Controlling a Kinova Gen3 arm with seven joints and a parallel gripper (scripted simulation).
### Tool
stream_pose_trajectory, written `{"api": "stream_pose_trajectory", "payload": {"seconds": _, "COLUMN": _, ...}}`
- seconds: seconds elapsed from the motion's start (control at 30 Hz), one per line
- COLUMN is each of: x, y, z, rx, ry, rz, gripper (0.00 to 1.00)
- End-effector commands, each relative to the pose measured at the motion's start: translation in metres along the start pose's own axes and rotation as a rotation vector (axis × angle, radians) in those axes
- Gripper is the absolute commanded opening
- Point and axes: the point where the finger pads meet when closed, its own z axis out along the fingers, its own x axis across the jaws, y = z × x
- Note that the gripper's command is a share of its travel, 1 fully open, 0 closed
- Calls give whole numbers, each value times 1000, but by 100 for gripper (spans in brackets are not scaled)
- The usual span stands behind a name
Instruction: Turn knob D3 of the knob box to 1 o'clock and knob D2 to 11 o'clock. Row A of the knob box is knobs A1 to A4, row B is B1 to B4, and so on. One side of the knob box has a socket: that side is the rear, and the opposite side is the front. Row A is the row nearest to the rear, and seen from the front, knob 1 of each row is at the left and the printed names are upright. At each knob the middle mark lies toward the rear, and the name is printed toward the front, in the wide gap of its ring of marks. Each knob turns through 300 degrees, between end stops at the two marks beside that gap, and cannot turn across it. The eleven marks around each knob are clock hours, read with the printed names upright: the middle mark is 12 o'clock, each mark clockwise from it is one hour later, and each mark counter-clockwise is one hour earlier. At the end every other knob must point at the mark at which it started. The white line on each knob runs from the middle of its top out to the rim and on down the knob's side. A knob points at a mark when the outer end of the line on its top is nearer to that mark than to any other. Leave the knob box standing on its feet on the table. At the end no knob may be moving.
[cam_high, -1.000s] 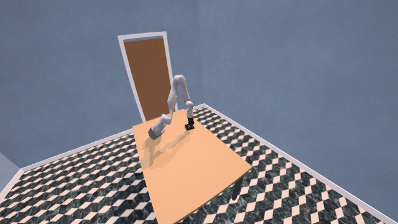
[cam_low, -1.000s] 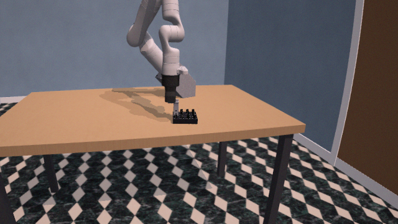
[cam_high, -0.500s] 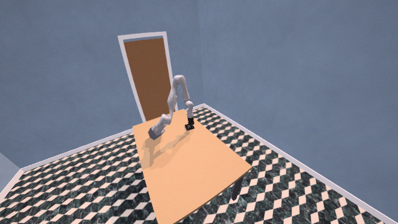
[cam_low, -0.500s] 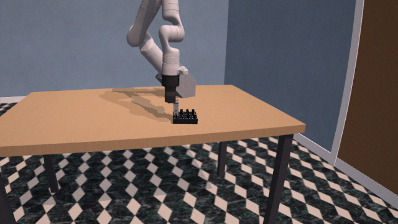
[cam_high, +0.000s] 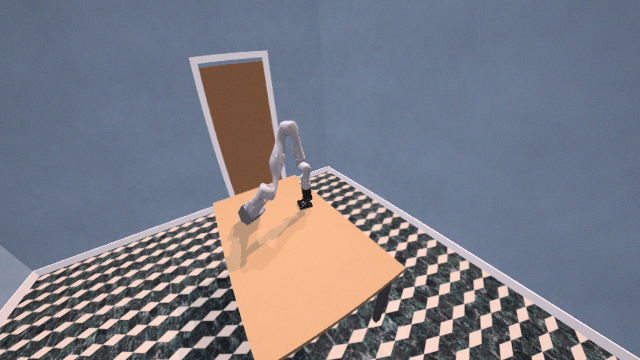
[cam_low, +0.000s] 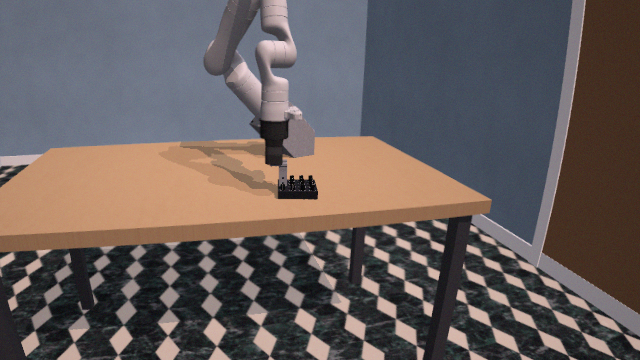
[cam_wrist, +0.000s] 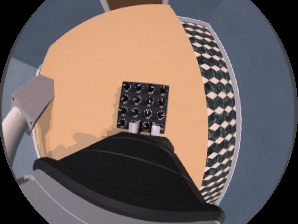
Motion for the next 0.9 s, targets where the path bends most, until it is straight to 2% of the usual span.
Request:
{"api": "stream_pose_trajectory", "payload": {"seconds": 0.0, "x": 0, "y": 0, "z": 0, "rx": 1, "ry": 1, "rz": 0, "gripper": 46}}
{"api": "stream_pose_trajectory", "payload": {"seconds": 0.03, "x": 0, "y": 0, "z": 0, "rx": 1, "ry": 1, "rz": 0, "gripper": 46}}
{"api": "stream_pose_trajectory", "payload": {"seconds": 0.07, "x": 0, "y": 0, "z": 0, "rx": 1, "ry": 1, "rz": 0, "gripper": 30}}
{"api": "stream_pose_trajectory", "payload": {"seconds": 0.87, "x": 0, "y": 0, "z": 0, "rx": 1, "ry": 1, "rz": 0, "gripper": 30}}
